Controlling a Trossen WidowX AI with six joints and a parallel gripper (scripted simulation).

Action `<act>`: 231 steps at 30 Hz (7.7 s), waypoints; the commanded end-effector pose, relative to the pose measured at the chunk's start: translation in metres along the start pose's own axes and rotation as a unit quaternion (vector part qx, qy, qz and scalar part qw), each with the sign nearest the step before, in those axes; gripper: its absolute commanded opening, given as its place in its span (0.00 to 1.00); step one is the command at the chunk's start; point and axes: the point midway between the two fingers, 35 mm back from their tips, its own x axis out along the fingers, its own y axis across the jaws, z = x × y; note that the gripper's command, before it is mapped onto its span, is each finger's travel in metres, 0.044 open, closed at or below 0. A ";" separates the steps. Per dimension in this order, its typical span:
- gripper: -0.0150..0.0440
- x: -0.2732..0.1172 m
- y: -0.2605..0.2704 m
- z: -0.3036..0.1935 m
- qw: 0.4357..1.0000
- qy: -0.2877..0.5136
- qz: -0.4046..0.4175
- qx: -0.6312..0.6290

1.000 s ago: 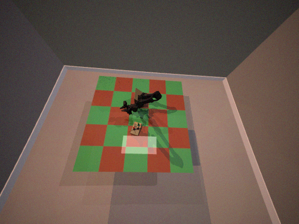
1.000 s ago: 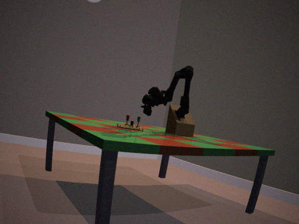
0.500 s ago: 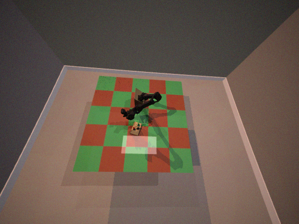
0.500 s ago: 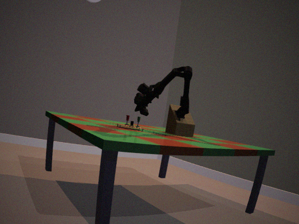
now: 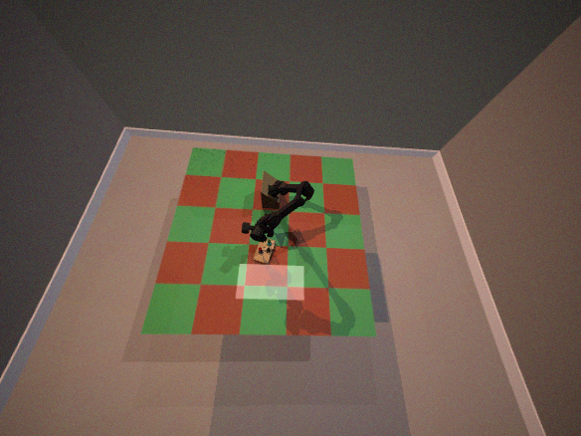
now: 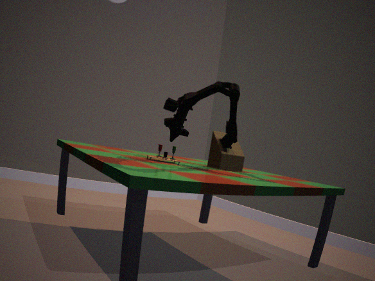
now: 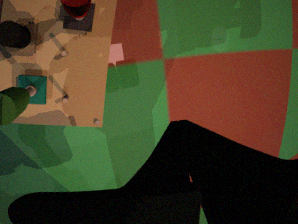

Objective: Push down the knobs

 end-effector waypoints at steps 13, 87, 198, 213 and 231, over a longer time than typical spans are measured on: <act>0.25 -0.048 0.068 0.030 0.987 0.028 0.160 0.022; 0.25 -0.006 0.082 0.028 0.986 0.028 0.161 0.022; 0.25 0.030 0.095 0.026 0.986 0.028 0.161 0.022; 0.25 0.031 0.095 0.026 0.986 0.028 0.161 0.022; 0.25 0.032 0.096 0.026 0.986 0.028 0.161 0.022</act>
